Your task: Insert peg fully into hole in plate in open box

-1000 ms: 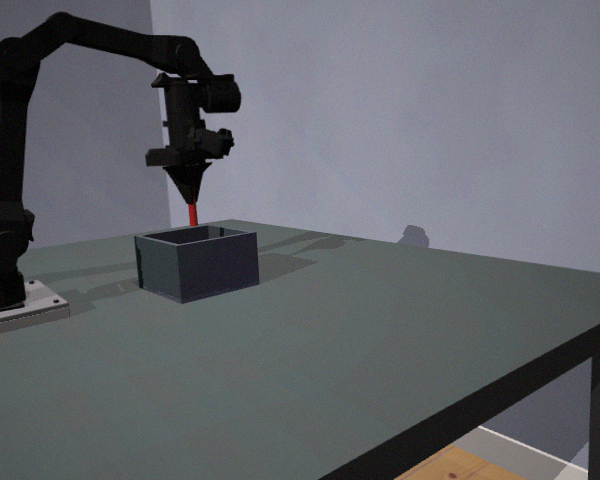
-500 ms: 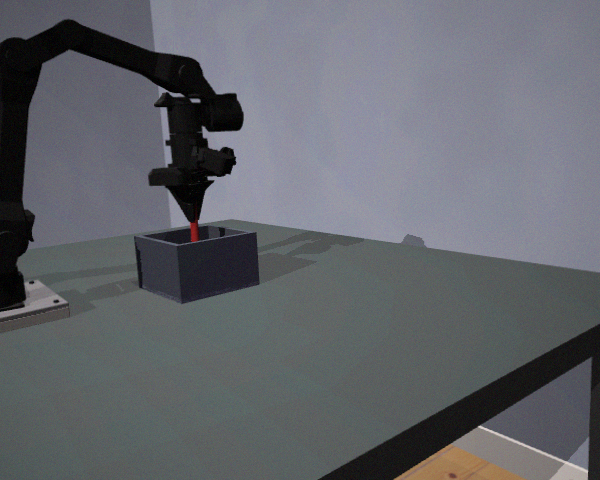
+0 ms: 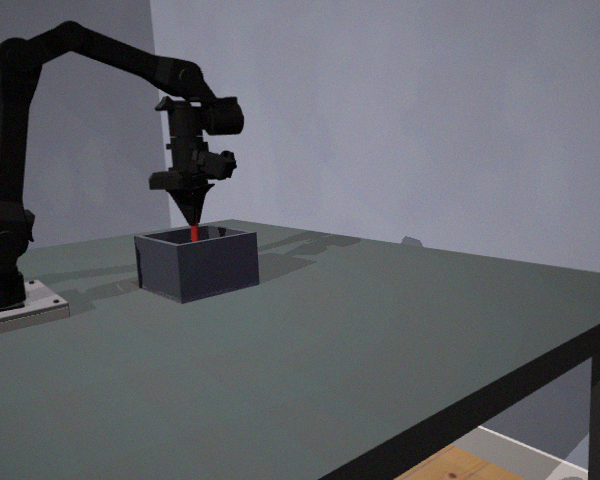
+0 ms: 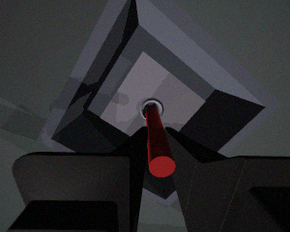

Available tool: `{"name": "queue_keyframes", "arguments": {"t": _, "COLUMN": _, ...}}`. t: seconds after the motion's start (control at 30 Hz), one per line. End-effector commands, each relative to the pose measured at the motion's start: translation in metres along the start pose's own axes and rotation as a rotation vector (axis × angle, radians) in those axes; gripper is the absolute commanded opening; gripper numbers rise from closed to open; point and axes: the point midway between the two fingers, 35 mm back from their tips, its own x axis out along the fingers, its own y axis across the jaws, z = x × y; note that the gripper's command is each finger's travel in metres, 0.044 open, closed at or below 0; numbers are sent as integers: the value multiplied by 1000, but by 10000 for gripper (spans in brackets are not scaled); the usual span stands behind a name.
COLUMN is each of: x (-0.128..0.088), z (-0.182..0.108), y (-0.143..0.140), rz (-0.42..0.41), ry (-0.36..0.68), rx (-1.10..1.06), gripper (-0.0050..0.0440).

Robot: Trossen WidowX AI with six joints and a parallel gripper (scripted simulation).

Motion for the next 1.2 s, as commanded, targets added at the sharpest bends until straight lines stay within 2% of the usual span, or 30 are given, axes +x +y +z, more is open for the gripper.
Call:
{"name": "queue_keyframes", "arguments": {"t": 0.0, "x": 6, "z": 0, "y": 0, "rz": -7, "ry": 3, "rx": -3, "gripper": 0}}
{"name": "queue_keyframes", "arguments": {"t": 1.17, "x": 29, "z": 0, "y": 0, "rz": -7, "ry": 3, "rx": -3, "gripper": 0}}
